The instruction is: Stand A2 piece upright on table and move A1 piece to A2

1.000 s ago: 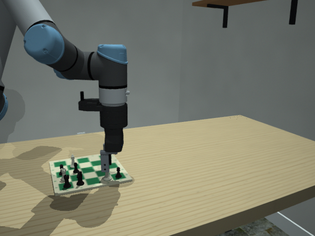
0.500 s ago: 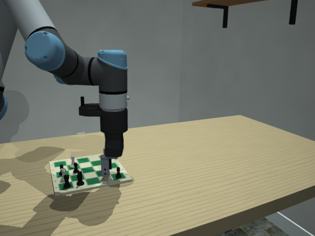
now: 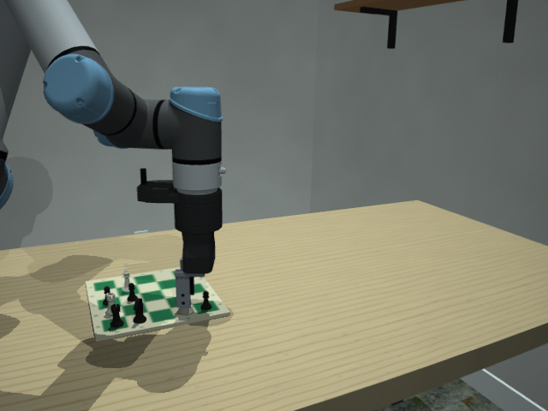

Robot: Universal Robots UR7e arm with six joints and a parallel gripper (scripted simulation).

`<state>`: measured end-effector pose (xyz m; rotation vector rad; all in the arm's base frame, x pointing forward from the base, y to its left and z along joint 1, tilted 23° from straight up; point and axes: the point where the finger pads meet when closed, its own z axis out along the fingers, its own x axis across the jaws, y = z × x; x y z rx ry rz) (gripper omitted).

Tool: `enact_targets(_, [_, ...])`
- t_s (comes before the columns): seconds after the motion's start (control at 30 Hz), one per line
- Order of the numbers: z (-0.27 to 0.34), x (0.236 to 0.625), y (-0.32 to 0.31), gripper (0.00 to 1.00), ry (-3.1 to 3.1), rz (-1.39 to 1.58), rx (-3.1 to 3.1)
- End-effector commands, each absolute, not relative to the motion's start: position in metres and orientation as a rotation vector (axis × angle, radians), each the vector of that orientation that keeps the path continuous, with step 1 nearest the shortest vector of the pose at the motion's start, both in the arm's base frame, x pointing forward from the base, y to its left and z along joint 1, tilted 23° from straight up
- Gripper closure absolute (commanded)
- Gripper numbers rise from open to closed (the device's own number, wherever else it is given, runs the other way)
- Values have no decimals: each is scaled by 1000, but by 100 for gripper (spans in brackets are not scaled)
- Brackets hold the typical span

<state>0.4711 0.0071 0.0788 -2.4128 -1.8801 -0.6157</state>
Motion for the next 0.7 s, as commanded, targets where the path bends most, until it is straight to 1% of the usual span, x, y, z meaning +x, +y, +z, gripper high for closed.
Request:
enact_targets(0.0, [79, 471, 7, 21, -1881, -617, -2413])
enact_targets(0.43, [79, 471, 7, 21, -1881, -617, -2413])
enact_targets(0.47, [79, 471, 7, 100, -1881, -617, -2413])
enact_targets(0.67, [79, 471, 7, 100, -1881, -617, -2413])
